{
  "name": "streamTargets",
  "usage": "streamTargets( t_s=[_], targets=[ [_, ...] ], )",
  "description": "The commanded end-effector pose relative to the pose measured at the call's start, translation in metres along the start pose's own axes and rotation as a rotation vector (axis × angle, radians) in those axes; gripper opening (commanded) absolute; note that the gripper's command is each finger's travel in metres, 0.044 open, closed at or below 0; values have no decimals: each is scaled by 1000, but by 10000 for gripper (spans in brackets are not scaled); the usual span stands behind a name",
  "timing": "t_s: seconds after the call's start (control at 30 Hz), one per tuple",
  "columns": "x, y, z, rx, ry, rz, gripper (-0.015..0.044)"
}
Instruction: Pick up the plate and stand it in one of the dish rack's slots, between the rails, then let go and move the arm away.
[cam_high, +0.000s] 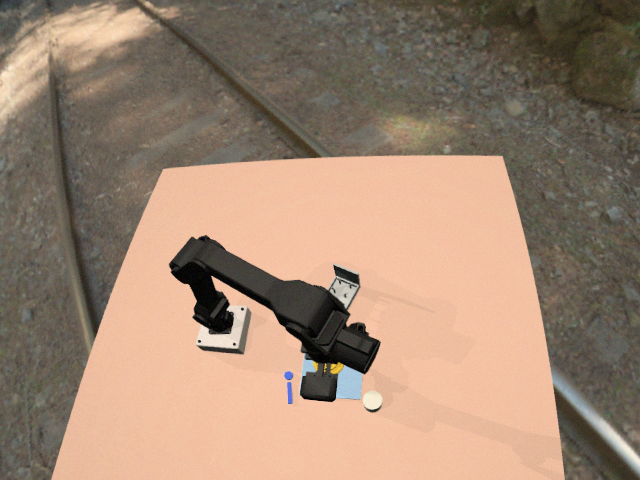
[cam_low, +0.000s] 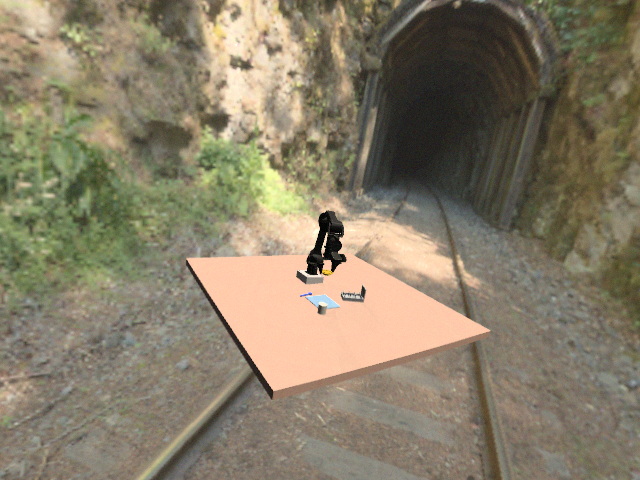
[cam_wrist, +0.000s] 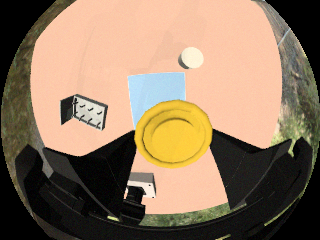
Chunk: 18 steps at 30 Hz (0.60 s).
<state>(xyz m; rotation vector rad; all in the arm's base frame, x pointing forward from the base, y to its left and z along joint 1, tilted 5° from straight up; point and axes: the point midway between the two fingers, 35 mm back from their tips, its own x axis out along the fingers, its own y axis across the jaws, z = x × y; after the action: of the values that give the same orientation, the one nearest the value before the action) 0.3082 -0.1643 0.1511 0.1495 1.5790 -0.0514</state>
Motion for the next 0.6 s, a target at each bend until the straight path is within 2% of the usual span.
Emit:
streamTargets(
  t_s=[0.0, 0.1, 0.47, 0.57],
  targets=[
    [-8, 0, 0, -4, -3, -1, 0],
    [-9, 16, -3, 44, -3, 1, 0],
    [-8, 132, -46, 371, 1, 9, 0],
    [-8, 139, -50, 392, 2, 10, 0]
  ],
)
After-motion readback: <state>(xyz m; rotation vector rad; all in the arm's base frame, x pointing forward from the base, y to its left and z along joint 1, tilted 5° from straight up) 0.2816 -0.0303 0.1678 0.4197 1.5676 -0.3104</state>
